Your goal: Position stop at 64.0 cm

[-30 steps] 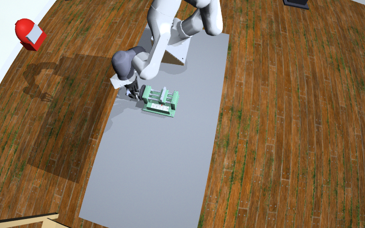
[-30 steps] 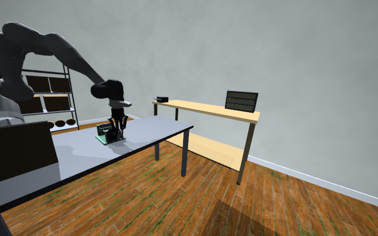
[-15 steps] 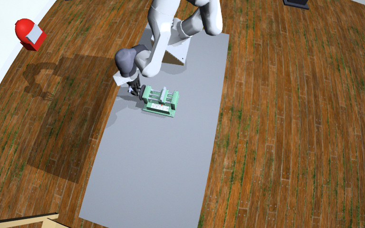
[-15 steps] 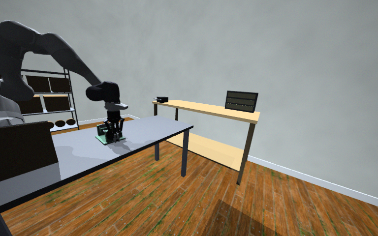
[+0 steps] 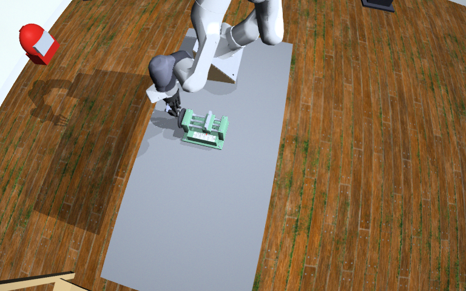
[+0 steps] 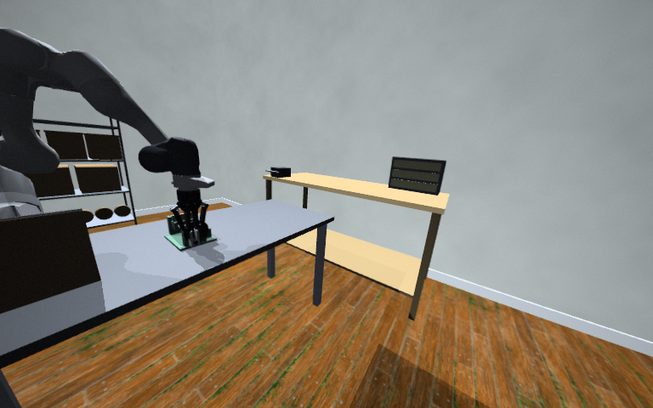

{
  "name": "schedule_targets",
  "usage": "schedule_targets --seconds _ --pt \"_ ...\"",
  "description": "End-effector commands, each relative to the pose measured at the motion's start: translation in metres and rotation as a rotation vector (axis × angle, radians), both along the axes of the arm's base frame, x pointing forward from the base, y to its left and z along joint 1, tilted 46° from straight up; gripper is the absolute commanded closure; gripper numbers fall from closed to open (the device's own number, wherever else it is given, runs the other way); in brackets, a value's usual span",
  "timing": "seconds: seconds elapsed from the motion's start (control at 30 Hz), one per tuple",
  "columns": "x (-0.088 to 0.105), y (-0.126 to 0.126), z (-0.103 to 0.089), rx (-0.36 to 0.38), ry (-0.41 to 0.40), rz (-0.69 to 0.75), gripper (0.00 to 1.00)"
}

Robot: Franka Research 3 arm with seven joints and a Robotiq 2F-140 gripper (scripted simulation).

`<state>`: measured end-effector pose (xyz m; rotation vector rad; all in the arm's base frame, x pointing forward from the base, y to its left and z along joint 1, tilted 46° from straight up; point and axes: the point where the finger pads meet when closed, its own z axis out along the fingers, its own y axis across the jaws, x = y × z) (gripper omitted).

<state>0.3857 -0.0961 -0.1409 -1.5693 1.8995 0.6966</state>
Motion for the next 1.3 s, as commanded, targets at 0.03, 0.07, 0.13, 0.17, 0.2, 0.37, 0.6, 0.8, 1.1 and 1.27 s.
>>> schedule_targets --seconds 0.03,0.07,0.13,0.17,0.2,0.37,0.6,0.8,1.1,1.27 --pt "-0.008 -0.006 0.006 -0.001 -0.005 0.007 0.96" --pt "-0.009 -0.007 0.007 -0.001 -0.005 0.007 0.96" --pt "-0.012 -0.01 0.01 -0.001 -0.005 0.007 0.96" --pt "-0.012 -0.012 0.012 -0.001 -0.005 0.007 0.96" --pt "-0.013 -0.013 0.014 -0.001 -0.005 0.007 0.96" --pt "-0.014 -0.02 0.02 -0.001 -0.005 0.007 0.96" --pt "-0.007 -0.035 0.034 -0.001 -0.005 0.007 0.96" --pt "0.001 -0.042 0.039 -0.001 -0.005 0.007 0.96" --pt "0.012 -0.046 0.041 -0.001 -0.005 0.007 0.96" --pt "0.019 -0.048 0.041 -0.001 -0.005 0.007 0.96"
